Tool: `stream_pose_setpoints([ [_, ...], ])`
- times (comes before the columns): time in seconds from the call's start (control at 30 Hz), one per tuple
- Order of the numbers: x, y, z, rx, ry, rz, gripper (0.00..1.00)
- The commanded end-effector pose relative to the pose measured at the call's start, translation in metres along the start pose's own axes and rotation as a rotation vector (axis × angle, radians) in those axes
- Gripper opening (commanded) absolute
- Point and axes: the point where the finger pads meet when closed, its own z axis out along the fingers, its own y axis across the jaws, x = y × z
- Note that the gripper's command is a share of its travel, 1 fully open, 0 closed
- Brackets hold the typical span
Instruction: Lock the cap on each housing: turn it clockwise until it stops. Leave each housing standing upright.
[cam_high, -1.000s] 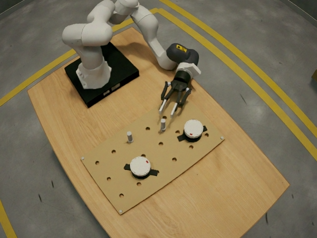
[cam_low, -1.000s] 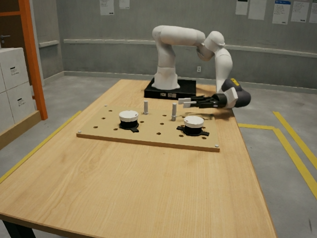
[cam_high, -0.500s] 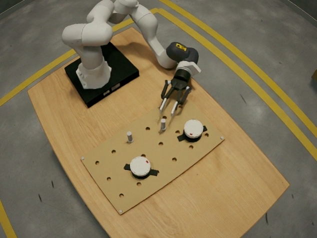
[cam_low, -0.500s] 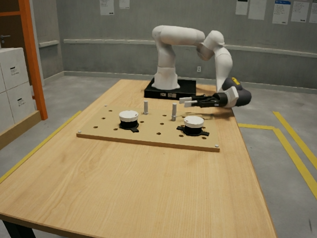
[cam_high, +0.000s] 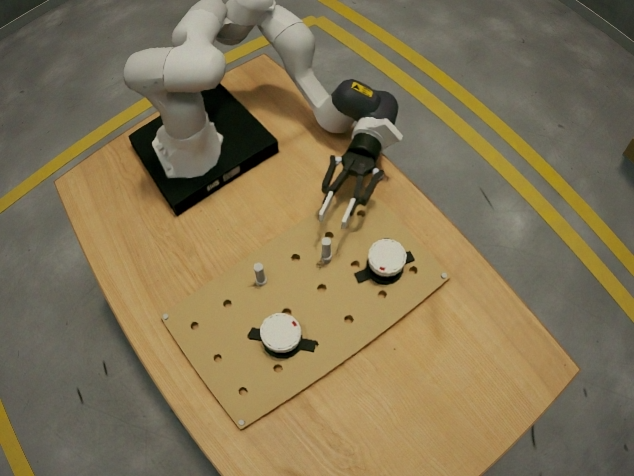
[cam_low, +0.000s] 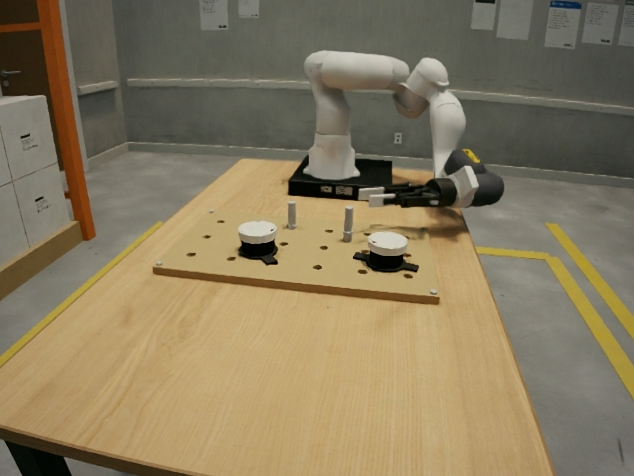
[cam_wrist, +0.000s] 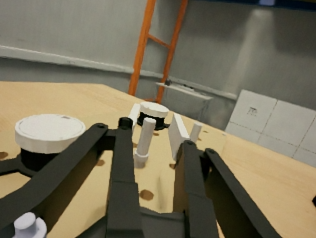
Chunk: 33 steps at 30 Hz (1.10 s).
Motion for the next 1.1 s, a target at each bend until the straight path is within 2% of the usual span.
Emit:
stream_pose_setpoints([
  [0.0, 0.008, -0.002, -0.001, 0.006, 0.002, -0.013, 0.36],
  [0.63, 0.031, -0.002, 0.0, 0.006, 0.002, -0.013, 0.36],
  [1.07, 0.037, -0.002, 0.0, 0.006, 0.002, -0.013, 0.36],
])
